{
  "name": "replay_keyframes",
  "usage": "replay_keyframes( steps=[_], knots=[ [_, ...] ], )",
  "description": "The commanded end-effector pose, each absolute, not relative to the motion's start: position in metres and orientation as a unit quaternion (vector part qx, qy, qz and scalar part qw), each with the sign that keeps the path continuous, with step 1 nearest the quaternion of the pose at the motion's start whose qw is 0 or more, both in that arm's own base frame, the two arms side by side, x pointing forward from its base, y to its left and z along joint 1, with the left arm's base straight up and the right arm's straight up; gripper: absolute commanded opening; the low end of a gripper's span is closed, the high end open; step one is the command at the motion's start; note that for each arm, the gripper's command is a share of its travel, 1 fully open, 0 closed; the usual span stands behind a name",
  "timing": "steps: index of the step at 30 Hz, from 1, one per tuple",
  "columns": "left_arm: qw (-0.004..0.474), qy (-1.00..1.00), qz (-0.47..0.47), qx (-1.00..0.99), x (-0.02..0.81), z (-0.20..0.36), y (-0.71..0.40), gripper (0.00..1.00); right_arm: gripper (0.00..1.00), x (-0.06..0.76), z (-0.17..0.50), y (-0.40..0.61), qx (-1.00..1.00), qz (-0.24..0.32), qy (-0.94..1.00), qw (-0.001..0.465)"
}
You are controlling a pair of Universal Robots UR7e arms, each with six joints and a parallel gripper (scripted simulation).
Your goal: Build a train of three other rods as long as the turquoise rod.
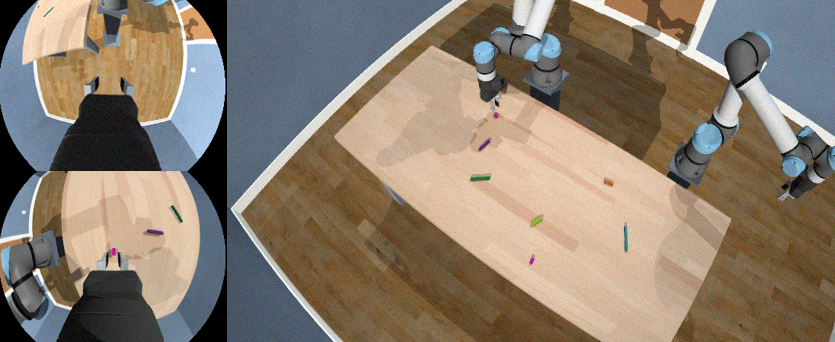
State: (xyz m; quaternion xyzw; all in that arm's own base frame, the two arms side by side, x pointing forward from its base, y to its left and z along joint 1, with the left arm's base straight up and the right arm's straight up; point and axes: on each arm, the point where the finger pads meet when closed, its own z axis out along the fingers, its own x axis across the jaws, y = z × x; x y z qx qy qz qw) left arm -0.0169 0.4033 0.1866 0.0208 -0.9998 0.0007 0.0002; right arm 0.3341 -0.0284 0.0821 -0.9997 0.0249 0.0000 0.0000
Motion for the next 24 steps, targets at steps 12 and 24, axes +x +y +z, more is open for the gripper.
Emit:
replay_keyframes(
  steps=[12, 24],
  knots=[
    [0.0, -1.0, 0.0, 0.021, -0.017, 0.187, 0.404, 1.0, 0.54, 0.335, 0.063, -0.029, -1.0, -0.001, 0.025, 0.0],
    [0.0, -1.0, 0.0, 0.021, -0.017, 0.187, 0.404, 1.0, 0.54, 0.336, 0.046, -0.029, -1.0, -0.001, 0.025, 0.0]
  ],
)
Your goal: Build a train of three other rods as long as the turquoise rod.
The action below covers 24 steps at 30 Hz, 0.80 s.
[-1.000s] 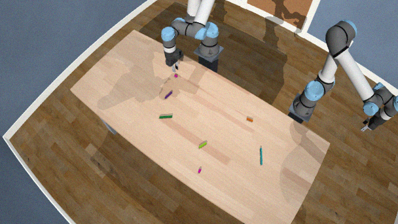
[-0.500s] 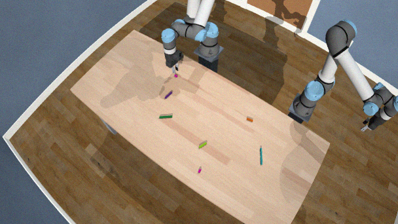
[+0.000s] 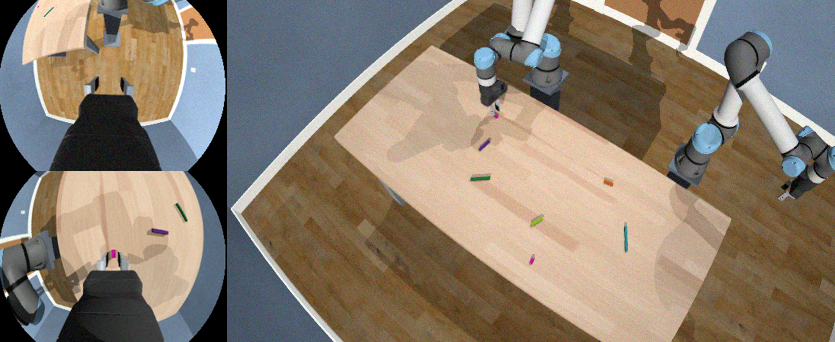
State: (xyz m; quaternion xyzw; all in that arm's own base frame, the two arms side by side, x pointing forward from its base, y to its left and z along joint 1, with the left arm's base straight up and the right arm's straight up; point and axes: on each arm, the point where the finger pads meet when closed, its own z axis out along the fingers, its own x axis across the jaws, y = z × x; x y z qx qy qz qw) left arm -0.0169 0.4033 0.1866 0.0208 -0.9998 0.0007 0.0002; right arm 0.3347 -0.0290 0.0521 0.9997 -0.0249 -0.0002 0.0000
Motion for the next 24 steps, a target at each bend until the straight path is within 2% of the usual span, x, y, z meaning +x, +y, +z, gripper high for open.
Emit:
replay_keyframes(
  steps=[1, 24],
  knots=[
    [0.0, -1.0, 0.0, 0.021, -0.0168, 0.187, 0.4036, 1.0, 0.54, 0.3357, 0.045, -0.029, 1.0, 0.001, -0.025, 0.0],
    [0.0, -1.0, 0.0, 0.021, -0.0168, 0.187, 0.4036, 1.0, 0.54, 0.3359, 0.0358, -0.0292, 1.0, 0.001, -0.025, 0.0]
  ],
)
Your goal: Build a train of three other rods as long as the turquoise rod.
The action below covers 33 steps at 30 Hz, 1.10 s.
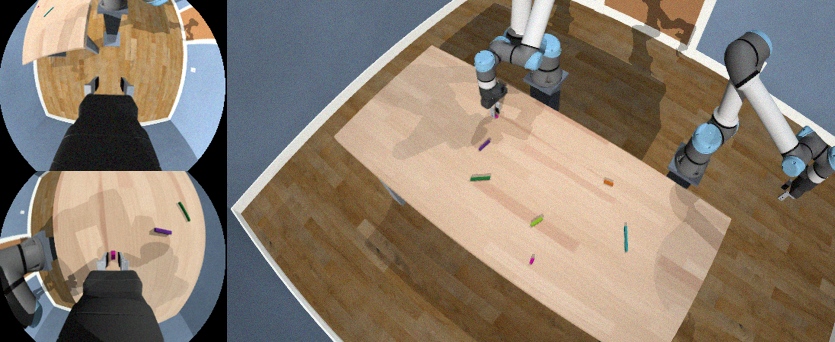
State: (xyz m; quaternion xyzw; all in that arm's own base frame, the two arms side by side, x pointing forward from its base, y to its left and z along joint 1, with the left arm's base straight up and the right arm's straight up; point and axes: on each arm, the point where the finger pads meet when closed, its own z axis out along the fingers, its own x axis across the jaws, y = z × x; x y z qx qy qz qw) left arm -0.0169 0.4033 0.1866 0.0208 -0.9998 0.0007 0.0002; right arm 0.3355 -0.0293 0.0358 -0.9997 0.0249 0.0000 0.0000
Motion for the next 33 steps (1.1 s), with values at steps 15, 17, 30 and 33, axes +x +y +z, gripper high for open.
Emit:
replay_keyframes(
  steps=[15, 17, 30, 33],
  knots=[
    [0.0, -1.0, 0.0, 0.021, -0.0168, 0.187, 0.4036, 1.0, 0.54, 0.3359, 0.0358, -0.0292, -1.0, -0.001, 0.025, 0.0],
    [0.0, -1.0, 0.0, 0.021, -0.0168, 0.187, 0.4036, 1.0, 0.54, 0.3359, 0.0358, -0.0292, -1.0, -0.001, 0.025, 0.0],
    [0.0, -1.0, 0.0, 0.021, -0.0168, 0.187, 0.4036, 1.0, 0.54, 0.3359, 0.031, -0.0292, -1.0, -0.001, 0.025, 0.0],
    [0.0, -1.0, 0.0, 0.021, -0.0168, 0.187, 0.4036, 1.0, 0.54, 0.3359, 0.0301, -0.0292, -1.0, -0.001, 0.025, 0.0]
  ],
)
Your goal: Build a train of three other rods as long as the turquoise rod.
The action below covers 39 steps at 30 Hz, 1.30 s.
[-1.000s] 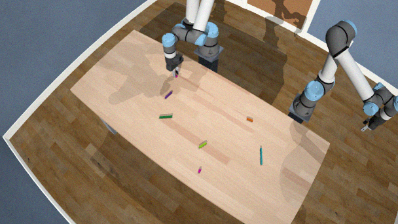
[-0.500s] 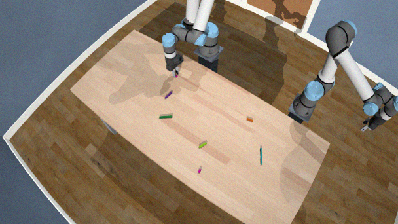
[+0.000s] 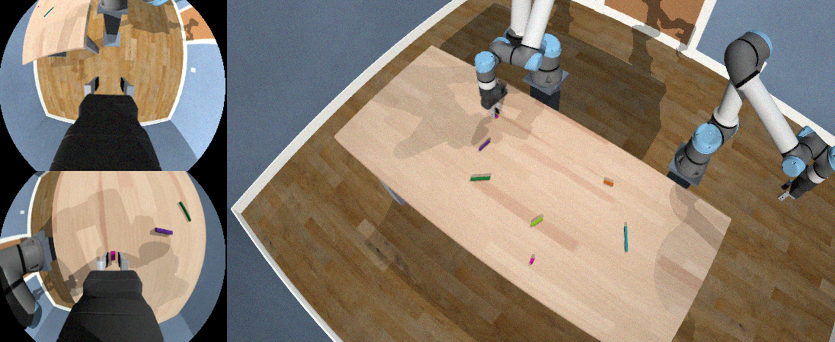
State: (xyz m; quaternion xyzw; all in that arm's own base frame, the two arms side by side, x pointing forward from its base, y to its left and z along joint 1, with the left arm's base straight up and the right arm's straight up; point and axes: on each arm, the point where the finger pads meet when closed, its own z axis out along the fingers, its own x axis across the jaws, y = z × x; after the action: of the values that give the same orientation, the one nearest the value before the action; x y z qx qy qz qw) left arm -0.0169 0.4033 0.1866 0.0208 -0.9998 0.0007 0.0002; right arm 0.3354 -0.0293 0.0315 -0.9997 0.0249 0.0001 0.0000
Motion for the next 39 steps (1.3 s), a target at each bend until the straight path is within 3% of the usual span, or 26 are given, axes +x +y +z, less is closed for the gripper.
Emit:
replay_keyframes(
  steps=[1, 39],
  knots=[
    [0.0, -1.0, 0.0, 0.021, -0.0168, 0.187, 0.4036, 1.0, 0.54, 0.3359, 0.0291, -0.0292, -1.0, -0.001, 0.025, 0.0],
    [0.0, -1.0, 0.0, 0.021, -0.0168, 0.187, 0.4036, 1.0, 0.54, 0.3359, 0.0208, -0.0292, -1.0, -0.001, 0.025, 0.0]
  ],
)
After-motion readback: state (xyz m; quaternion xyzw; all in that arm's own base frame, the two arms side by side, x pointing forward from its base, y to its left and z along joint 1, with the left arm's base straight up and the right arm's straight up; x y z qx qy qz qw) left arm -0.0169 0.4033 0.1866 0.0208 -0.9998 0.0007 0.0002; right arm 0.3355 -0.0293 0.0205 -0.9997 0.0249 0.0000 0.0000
